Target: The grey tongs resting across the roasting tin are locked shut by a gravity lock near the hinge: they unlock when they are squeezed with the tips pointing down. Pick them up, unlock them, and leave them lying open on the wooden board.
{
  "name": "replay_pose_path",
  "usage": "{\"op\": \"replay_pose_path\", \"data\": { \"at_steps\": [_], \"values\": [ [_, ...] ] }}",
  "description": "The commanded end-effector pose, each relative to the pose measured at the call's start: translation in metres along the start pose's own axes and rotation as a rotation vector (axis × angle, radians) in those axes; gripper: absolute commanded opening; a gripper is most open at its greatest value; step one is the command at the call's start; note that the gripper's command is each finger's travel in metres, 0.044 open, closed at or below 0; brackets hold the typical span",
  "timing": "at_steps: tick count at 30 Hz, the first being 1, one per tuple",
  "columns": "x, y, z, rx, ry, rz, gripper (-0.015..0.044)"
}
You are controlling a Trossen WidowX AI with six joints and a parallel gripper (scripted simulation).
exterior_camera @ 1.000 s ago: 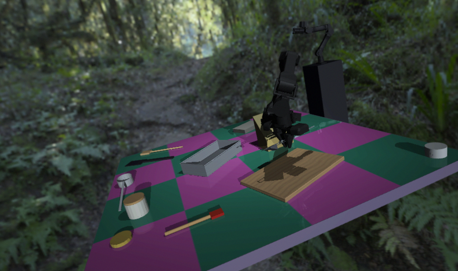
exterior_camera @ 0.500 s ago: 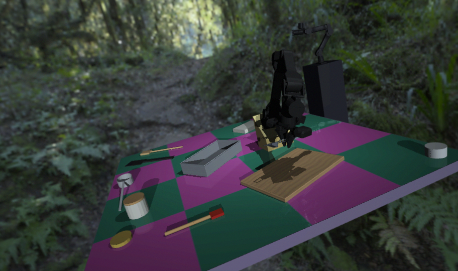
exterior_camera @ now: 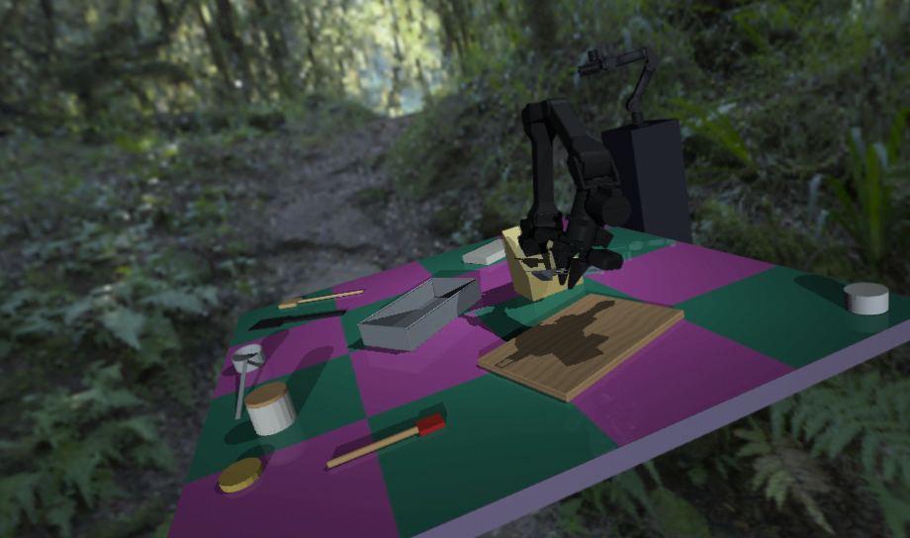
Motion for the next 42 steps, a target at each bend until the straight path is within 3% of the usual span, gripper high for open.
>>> {"op": "replay_pose_path", "data": {
  "at_steps": [1, 32, 42],
  "values": [
    [0.000, -0.005, 0.002, 0.002, 0.011, 0.060, -0.0150],
    [-0.006, -0.049, 0.000, -0.205, 0.116, 0.519, -0.0150],
    [-0.007, -0.052, 0.000, -0.224, 0.125, 0.538, -0.0150]
  ]
}}
Point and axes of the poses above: the point midway between the two fingers, 35 mm back from their tips, its own y axis out along the fingers, its own z axis across the jaws, x = y × z, the point moved 2 cm from there along -y, back along the fingers, and after that the axes turned 1 degree about -y, right-handed, at the moved point
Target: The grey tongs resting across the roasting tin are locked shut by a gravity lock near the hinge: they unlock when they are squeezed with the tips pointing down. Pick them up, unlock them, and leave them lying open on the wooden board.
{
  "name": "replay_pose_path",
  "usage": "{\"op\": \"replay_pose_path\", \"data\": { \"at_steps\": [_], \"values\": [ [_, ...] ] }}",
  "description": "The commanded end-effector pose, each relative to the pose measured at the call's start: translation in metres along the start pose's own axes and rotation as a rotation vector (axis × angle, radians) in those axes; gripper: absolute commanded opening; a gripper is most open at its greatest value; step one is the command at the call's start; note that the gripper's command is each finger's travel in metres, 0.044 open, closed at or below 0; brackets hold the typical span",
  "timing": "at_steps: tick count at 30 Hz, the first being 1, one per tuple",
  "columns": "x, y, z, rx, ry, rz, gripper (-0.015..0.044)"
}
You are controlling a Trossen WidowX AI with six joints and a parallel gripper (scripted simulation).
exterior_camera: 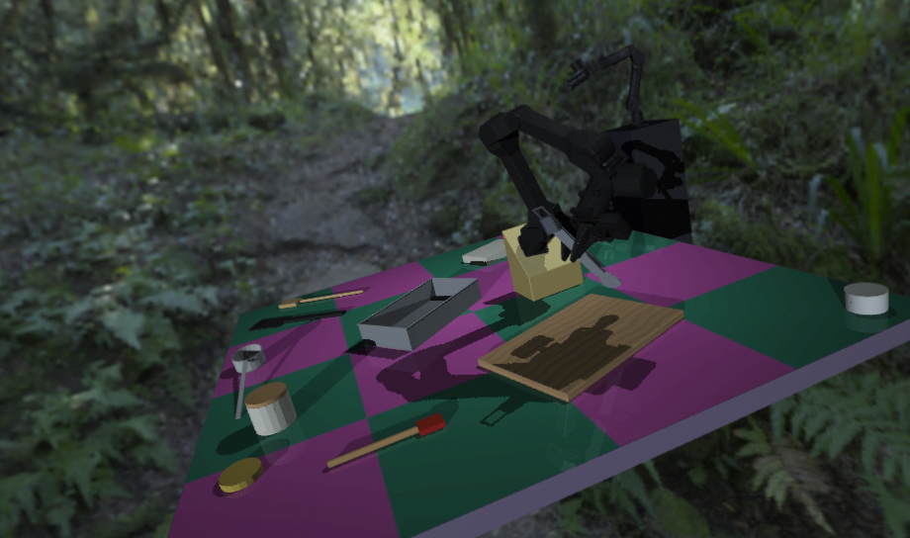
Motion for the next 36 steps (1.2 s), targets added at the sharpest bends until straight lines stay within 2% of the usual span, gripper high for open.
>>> {"op": "replay_pose_path", "data": {
  "at_steps": [1, 29, 36],
  "values": [
    [-0.0018, -0.0007, 0.0004, -0.003, 0.008, 0.009, -0.0150],
    [-0.0018, -0.0007, 0.0004, -0.003, 0.008, 0.009, -0.0150],
    [0.0028, 0.0048, 0.0032, 0.044, -0.023, -0.043, -0.0150]
  ]
}}
Point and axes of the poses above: the point midway between the two fingers, 35 mm back from their tips, its own y axis out along the fingers, its own z axis across the jaws, x = y × z, the point moved 2 cm from there along -y, back along the fingers, and after that the axes turned 1 degree about -y, right-handed, at the moved point
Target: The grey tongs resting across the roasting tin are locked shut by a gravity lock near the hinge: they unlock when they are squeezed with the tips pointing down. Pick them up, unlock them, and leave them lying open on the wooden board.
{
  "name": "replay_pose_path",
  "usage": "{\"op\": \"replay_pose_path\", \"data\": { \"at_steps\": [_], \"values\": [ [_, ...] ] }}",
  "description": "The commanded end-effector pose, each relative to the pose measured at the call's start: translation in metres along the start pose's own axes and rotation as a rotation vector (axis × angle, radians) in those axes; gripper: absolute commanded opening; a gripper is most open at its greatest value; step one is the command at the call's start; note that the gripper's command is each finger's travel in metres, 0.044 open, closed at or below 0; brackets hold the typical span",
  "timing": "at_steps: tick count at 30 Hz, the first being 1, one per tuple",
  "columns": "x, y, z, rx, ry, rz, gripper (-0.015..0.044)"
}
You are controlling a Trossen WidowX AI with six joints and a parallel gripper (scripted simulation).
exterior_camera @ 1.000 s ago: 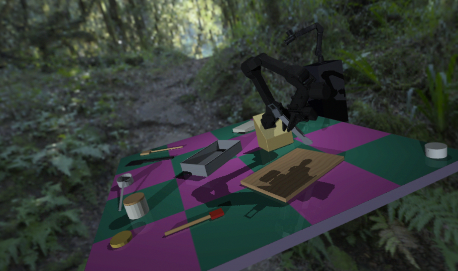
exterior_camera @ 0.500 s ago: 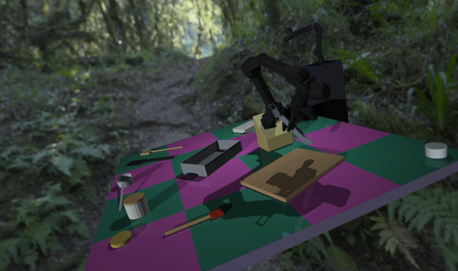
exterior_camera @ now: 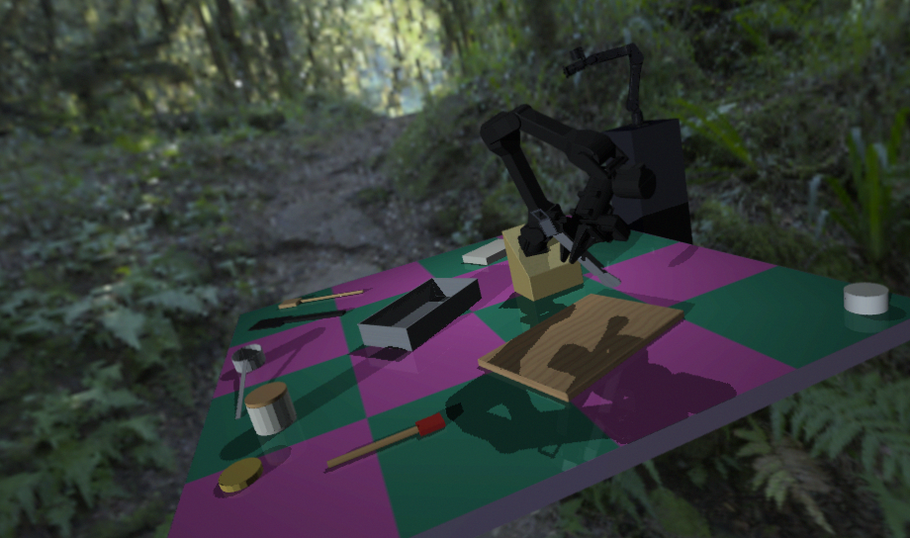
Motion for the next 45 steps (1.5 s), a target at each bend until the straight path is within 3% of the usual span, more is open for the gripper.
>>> {"op": "replay_pose_path", "data": {
  "at_steps": [1, 23, 45],
  "values": [
    [0.003, 0.004, 0.002, 0.035, -0.026, -0.032, -0.0150],
    [0.020, 0.027, 0.011, 0.186, -0.108, -0.316, -0.0150],
    [0.026, 0.043, 0.009, 0.182, -0.098, -0.595, -0.0150]
  ]
}}
Point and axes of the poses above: the point midway between the two fingers, 35 mm back from their tips, its own y axis out along the fingers, its own z axis across the jaws, x = y × z, the point moved 2 cm from there along -y, back along the fingers, and after that the axes turned 1 degree about -y, right-handed, at the moved point
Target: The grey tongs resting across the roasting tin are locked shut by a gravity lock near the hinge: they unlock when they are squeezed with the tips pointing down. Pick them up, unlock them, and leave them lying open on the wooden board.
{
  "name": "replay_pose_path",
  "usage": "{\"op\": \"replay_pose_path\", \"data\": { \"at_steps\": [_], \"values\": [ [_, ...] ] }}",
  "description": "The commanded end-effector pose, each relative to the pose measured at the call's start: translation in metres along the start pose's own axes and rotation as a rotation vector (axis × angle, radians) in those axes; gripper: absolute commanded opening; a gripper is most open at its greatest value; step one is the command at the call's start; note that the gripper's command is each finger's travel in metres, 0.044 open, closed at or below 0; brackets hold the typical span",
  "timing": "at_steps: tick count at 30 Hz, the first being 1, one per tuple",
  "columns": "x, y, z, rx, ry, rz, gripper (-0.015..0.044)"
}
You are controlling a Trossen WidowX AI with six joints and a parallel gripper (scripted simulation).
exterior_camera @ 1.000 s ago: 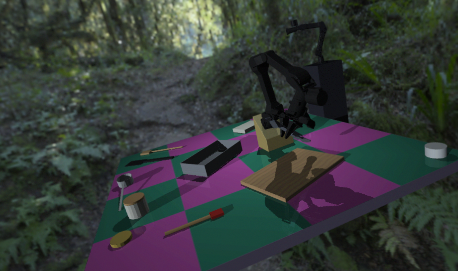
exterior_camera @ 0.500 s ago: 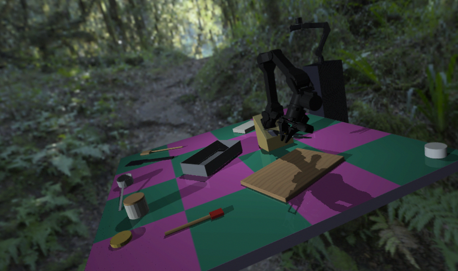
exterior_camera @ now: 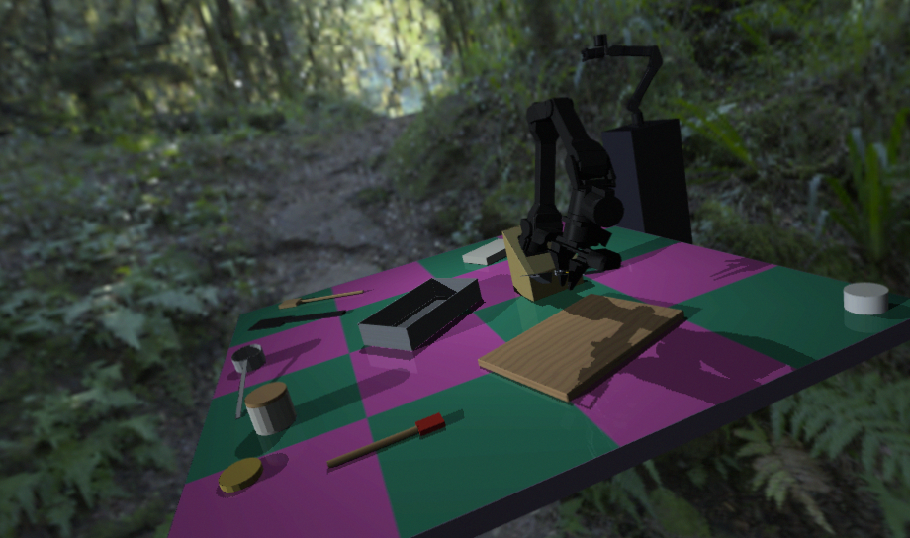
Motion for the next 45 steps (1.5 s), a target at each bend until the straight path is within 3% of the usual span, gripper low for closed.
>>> {"op": "replay_pose_path", "data": {
  "at_steps": [1, 27, 45],
  "values": [
    [-0.003, 0.002, -0.002, -0.016, -0.005, -0.042, -0.0150],
    [-0.028, 0.002, -0.015, -0.245, -0.012, -0.255, -0.0150],
    [-0.026, 0.015, -0.019, -0.247, -0.013, -0.257, -0.0150]
  ]
}}
Point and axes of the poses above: the point midway between the two fingers, 35 mm back from their tips, its own y axis out along the fingers, its own z axis across the jaws, x = y × z, the point moved 2 cm from there along -y, back along the fingers, and after that the axes turned 1 degree about -y, right-handed, at the moved point
